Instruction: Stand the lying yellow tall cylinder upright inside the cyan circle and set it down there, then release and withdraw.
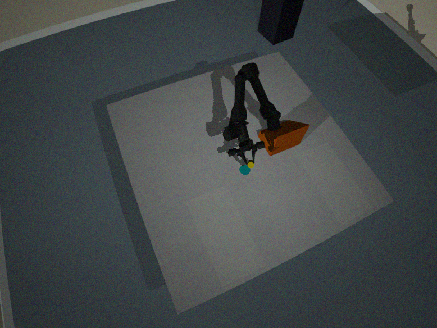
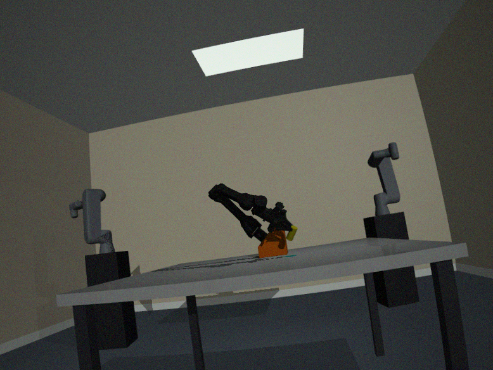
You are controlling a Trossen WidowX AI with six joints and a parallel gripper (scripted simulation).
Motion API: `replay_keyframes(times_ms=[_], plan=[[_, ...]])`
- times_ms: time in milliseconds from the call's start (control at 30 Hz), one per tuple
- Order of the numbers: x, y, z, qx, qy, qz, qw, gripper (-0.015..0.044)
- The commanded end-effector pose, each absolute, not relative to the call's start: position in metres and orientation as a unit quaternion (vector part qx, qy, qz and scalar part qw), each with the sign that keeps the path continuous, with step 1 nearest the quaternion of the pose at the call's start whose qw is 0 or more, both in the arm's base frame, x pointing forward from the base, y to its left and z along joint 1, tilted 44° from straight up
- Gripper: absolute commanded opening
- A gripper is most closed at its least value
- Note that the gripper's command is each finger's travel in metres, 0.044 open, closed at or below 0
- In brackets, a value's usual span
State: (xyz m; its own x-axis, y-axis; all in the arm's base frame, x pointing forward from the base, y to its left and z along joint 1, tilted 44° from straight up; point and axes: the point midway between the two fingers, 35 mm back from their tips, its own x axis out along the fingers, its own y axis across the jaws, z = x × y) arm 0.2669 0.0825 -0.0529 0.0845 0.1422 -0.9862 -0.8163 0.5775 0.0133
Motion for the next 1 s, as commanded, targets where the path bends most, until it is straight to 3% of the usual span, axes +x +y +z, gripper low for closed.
replay_keyframes(times_ms=[0, 967], plan=[[0.2649, 0.083, -0.0527, -0.29, 0.566, 0.362, 0.681, 0.0105], [0.2645, 0.0801, -0.0429, -0.281, 0.475, 0.397, 0.733, 0.0105]])
